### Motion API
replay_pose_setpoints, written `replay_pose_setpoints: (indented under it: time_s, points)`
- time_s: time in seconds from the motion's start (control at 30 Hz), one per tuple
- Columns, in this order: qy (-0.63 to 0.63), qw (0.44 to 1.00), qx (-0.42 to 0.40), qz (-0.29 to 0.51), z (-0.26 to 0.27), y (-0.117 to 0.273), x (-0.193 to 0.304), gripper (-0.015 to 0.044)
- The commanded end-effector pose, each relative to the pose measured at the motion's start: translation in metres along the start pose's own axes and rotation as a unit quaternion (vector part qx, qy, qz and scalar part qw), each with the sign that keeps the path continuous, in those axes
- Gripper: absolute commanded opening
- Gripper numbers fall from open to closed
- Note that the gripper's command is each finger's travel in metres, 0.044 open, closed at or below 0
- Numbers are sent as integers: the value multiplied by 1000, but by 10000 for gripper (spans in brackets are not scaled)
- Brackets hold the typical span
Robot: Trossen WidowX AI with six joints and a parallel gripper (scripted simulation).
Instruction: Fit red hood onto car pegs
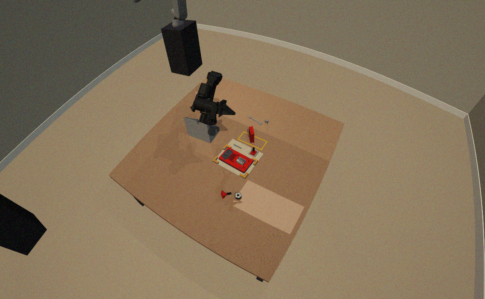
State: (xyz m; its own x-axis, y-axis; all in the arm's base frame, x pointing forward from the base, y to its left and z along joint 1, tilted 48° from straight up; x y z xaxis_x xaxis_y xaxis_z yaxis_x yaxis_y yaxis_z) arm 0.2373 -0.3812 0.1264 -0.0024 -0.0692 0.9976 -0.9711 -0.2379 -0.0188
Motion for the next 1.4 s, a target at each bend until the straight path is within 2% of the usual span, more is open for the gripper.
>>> replay_pose_setpoints:
  time_s: [0.0, 0.07, 0.33, 0.6, 1.03, 1.37]
  points:
    - [-5, 1000, -3, 1, 1, -1, 0, 0]
    - [-46, 999, -18, 4, 5, -15, -1, 0]
    - [-280, 957, 30, -72, -39, -119, -3, 0]
    - [-405, 900, 47, -156, -90, -172, -7, 0]
    - [-544, 773, 47, -324, -196, -216, -11, 0]
    - [-591, 654, 13, -472, -284, -224, -8, 0]
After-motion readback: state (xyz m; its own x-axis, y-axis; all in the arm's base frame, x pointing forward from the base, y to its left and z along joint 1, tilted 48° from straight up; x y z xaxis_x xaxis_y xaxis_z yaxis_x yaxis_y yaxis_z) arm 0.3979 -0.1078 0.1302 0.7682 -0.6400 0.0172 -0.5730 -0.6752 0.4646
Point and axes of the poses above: the point midway between the two fingers, 35 mm back from their tips, its own y axis back along the fingers, its own z axis across the jaws, x = y × z, the point moved 7 cm from there along y, back along the fingers, and after that the axes turned 12 degrees about y, right-handed, at the moved point
